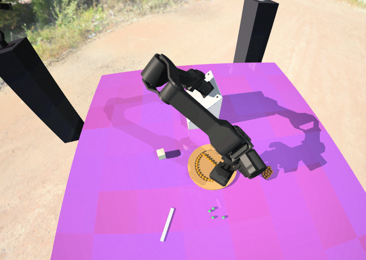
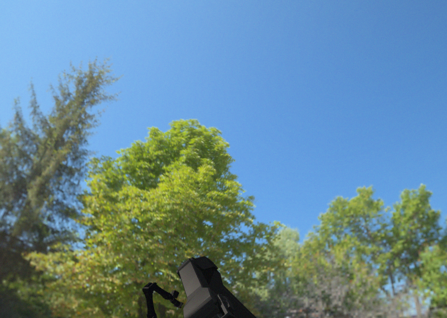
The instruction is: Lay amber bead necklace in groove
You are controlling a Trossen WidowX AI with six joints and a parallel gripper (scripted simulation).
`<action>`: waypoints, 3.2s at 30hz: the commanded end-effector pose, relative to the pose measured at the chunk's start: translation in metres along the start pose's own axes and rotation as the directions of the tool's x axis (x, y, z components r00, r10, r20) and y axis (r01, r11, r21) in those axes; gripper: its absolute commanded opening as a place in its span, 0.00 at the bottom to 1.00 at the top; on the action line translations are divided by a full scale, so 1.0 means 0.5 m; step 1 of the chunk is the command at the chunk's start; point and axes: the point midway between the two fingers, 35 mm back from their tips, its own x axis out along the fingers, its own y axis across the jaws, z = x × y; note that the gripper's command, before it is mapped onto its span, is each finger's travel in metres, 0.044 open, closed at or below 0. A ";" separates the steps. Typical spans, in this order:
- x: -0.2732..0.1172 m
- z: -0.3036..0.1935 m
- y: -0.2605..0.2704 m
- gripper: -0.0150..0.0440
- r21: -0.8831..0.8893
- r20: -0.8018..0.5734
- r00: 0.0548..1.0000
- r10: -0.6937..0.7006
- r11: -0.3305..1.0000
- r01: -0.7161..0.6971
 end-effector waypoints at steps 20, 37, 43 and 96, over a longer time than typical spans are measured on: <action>0.060 -0.007 0.003 0.46 -0.004 -0.015 1.000 0.008 1.000 -0.008; 0.056 -0.005 0.002 0.25 0.001 -0.009 1.000 0.010 1.000 -0.010; 0.056 -0.005 0.002 0.25 0.001 -0.009 1.000 0.010 1.000 -0.010; 0.049 0.014 0.014 1.00 -0.004 -0.011 1.000 0.007 1.000 -0.007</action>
